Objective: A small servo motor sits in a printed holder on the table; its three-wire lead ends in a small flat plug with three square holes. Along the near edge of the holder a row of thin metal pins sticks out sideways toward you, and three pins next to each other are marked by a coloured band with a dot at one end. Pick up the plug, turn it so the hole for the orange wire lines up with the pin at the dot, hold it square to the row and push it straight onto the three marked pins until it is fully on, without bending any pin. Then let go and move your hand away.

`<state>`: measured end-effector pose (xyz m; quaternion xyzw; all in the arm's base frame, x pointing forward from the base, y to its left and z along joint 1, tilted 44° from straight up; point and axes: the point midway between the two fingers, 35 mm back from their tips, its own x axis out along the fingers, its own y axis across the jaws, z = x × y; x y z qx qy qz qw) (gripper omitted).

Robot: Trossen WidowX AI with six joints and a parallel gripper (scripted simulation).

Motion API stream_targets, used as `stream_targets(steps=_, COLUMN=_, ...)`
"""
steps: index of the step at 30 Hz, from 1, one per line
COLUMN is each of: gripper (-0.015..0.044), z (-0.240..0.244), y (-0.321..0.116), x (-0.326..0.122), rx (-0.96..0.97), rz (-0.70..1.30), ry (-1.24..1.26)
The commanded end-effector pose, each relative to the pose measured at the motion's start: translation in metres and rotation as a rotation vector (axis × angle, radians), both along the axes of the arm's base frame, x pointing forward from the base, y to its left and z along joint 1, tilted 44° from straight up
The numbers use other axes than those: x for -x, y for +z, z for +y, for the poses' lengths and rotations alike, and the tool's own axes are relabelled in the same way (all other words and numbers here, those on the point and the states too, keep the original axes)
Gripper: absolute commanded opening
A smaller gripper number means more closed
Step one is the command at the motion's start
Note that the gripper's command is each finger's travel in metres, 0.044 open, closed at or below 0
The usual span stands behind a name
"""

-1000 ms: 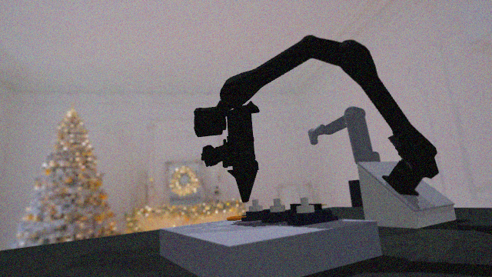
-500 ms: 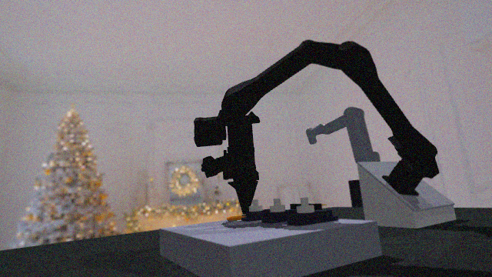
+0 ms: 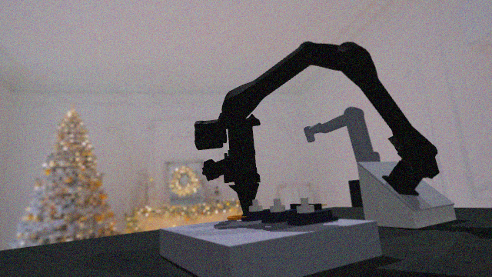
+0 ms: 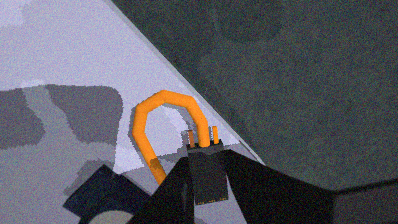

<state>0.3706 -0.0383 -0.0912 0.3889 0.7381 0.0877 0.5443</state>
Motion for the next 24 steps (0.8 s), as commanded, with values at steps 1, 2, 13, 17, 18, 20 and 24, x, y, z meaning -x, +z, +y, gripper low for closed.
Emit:
stream_targets(steps=1, gripper=0.0, z=-0.009, y=0.008, x=-0.003, rx=0.0, rz=-0.007, ry=-0.003)
stream_targets(steps=2, gripper=0.0, z=-0.012, y=0.012, x=-0.004, rx=0.001, rz=-0.007, ry=-0.003)
stream_targets(steps=13, gripper=0.0, z=-0.038, y=0.043, x=-0.006, rx=0.003, rz=0.005, ry=-0.015)
stream_targets(steps=17, gripper=0.0, z=-0.035, y=0.049, x=-0.002, rx=0.013, rz=0.071, ry=-0.087)
stream_targets(steps=18, gripper=0.0, z=-0.034, y=0.051, x=-0.001, rx=0.017, rz=0.094, ry=-0.112)
stream_targets(steps=20, gripper=0.0, z=-0.032, y=0.055, x=0.002, rx=0.023, rz=0.139, ry=-0.162)
stream_targets(steps=24, gripper=0.0, z=-0.027, y=0.064, x=0.008, rx=0.037, rz=0.23, ry=-0.261)
